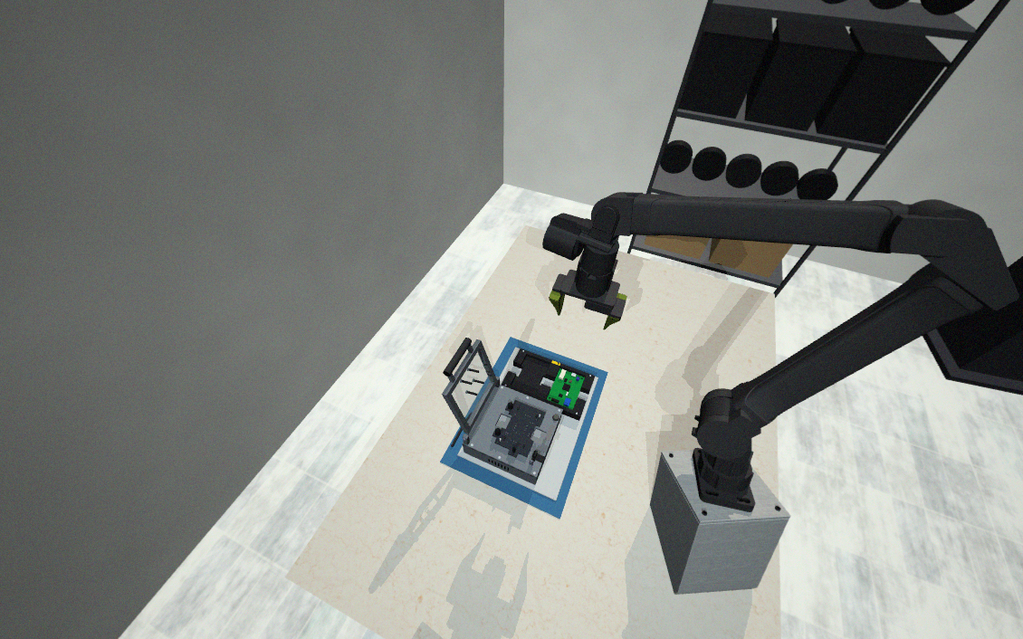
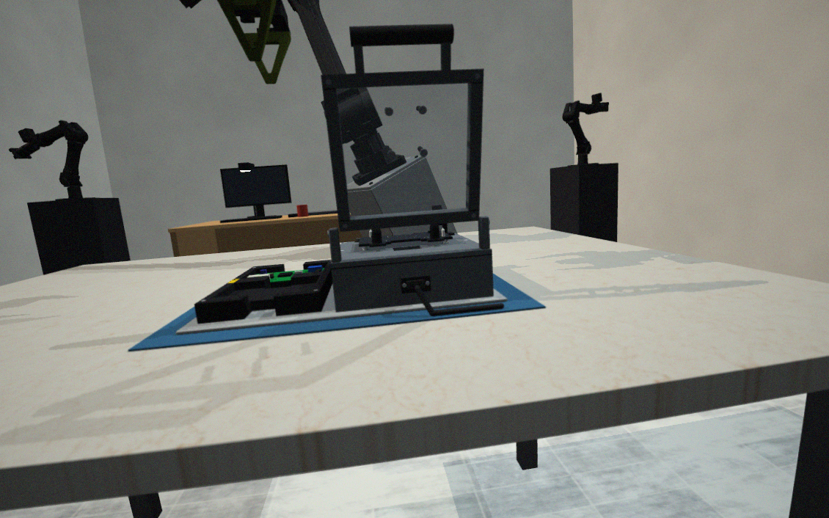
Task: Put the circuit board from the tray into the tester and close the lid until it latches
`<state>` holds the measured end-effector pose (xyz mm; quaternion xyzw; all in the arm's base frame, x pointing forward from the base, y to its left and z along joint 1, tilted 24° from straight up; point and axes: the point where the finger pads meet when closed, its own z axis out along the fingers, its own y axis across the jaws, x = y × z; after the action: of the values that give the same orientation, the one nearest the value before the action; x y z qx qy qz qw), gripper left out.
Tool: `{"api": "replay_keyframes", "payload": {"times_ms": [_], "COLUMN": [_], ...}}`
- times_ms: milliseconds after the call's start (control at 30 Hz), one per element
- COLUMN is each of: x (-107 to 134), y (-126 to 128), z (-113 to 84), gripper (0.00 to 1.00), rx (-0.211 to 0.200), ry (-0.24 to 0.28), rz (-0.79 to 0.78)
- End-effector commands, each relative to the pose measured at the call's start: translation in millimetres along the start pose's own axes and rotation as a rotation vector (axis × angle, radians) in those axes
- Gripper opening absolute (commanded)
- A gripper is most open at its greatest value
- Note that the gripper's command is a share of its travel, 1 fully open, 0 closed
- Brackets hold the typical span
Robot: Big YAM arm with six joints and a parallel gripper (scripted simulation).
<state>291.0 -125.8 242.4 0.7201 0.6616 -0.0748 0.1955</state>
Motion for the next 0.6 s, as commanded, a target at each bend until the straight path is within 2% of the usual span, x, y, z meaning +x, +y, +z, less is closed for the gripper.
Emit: {"api": "replay_keyframes", "payload": {"times_ms": [0,133,167,567], "x": [-8.0,-7.9,-7.9,-7.9], "y": [-2.1,-0.2,0.1,1.6], "z": [-6.3,-5.5,-5.3,-4.7], "gripper": [1.00,1.00,0.92,0.92], "rx": [0.001,0.005,0.006,0.008], "ry": [-0.009,-0.008,-0.008,-0.007], "rz": [0.063,0.062,0.062,0.061]}}
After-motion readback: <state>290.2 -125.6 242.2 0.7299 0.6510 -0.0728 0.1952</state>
